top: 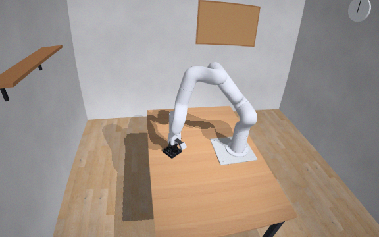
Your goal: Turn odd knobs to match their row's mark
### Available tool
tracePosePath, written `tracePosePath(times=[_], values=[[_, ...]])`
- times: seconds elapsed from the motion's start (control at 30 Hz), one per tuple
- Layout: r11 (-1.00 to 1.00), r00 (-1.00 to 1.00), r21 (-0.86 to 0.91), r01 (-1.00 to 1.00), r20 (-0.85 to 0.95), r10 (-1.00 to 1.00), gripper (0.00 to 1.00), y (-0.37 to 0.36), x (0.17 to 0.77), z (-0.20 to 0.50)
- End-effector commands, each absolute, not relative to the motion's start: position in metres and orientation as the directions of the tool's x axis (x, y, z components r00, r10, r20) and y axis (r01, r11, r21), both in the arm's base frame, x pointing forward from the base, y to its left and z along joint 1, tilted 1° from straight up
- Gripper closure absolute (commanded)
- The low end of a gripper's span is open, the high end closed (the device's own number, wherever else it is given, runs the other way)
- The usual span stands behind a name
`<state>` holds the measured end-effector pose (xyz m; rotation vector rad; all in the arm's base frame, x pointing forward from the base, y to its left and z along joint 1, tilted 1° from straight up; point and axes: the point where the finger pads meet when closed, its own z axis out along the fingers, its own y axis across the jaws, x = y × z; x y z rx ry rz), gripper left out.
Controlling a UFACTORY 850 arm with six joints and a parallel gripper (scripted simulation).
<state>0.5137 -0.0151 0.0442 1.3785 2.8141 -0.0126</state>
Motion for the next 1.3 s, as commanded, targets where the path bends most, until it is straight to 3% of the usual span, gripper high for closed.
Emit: tracePosePath(times=[0.0,0.87,1.27], values=[[0.614,-0.614,-0.002,0.789,-0.012,0.789,0.92,-0.0151,0.5145,0.0449],[0.731,-0.731,-0.004,0.682,-0.011,0.682,0.92,-0.0151,0.5145,0.0449],[0.864,-0.864,-0.007,0.503,-0.01,0.503,0.92,-0.0151,0.5145,0.0449]])
